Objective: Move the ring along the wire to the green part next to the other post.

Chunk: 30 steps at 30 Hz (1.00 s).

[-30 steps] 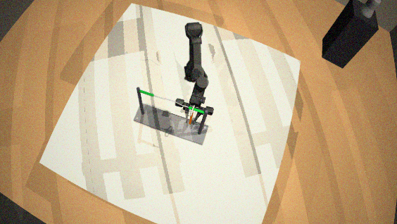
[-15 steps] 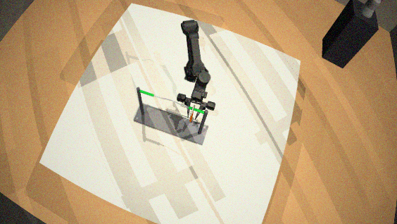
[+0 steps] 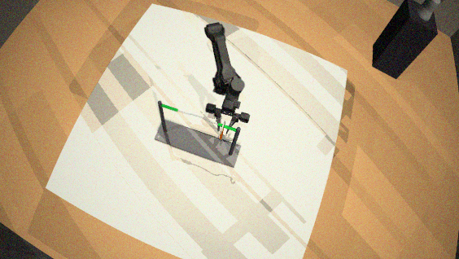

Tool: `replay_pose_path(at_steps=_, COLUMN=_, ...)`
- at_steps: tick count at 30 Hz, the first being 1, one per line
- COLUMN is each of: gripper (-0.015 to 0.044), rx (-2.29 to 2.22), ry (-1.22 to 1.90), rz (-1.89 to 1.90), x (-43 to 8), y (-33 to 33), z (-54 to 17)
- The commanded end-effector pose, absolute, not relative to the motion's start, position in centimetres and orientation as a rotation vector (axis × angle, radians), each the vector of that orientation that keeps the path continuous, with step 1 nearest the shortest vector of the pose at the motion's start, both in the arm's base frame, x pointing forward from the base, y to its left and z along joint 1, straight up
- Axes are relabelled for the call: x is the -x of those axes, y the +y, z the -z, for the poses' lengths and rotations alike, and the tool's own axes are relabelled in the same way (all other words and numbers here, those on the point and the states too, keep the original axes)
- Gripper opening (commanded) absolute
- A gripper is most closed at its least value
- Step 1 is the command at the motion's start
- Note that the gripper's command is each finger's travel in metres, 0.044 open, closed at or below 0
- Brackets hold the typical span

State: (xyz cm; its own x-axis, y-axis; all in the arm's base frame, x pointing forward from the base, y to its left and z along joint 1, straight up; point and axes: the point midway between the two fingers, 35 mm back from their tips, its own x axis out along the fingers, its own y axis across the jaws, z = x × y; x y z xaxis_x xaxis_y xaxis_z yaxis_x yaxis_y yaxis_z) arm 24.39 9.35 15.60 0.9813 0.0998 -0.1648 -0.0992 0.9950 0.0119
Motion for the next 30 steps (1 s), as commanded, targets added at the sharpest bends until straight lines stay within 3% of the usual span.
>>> replay_pose_path(at_steps=1, gripper=0.016, rx=-0.006, ry=0.17, rz=-0.096, x=-24.2, y=9.2, z=-15.4)
replay_pose_path(at_steps=24, gripper=0.016, rx=-0.006, ry=0.17, rz=-0.096, x=-24.2, y=9.2, z=-15.4)
replay_pose_path(at_steps=30, gripper=0.0317, rx=-0.002, ry=0.171, rz=-0.1, x=-21.9, y=9.1, z=-15.9)
